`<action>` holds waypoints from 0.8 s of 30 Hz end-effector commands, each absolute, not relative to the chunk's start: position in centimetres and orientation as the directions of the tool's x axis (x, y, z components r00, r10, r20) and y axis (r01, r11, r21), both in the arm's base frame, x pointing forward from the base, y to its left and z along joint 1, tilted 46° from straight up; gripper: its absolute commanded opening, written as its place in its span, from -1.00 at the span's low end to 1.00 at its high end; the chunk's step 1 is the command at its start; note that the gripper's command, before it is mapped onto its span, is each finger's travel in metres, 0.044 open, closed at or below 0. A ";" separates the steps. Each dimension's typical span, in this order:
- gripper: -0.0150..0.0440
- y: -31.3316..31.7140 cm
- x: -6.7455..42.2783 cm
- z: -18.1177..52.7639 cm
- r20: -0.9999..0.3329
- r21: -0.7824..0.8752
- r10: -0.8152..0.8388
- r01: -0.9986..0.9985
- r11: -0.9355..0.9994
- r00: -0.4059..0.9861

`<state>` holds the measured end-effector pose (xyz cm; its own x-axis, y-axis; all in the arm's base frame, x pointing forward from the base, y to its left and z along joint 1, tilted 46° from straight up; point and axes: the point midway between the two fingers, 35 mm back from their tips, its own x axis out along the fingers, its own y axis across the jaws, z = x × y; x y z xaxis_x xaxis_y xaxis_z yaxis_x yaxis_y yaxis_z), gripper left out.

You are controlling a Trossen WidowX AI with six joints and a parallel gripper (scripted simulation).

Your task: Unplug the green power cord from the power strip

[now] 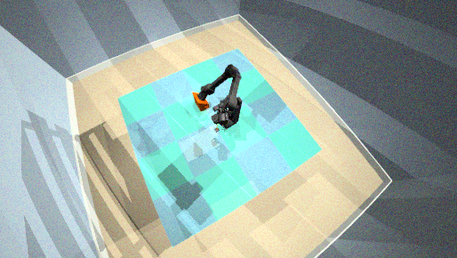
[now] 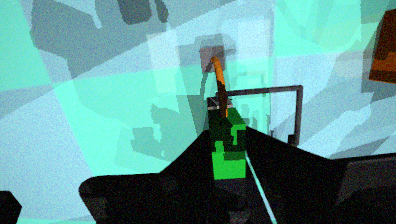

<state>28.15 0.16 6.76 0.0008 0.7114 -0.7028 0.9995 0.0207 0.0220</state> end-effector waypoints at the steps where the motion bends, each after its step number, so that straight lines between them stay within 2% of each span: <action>1: -0.49 0.1 28.2 6.8 -0.703 0.022 0.711 1.000 0.021 0.001; 24: -0.49 -2.3 28.5 4.5 -0.706 0.022 0.709 1.000 0.019 0.002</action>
<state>28.39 0.18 6.18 -0.0075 0.7496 -0.6618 0.9987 0.0383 0.0321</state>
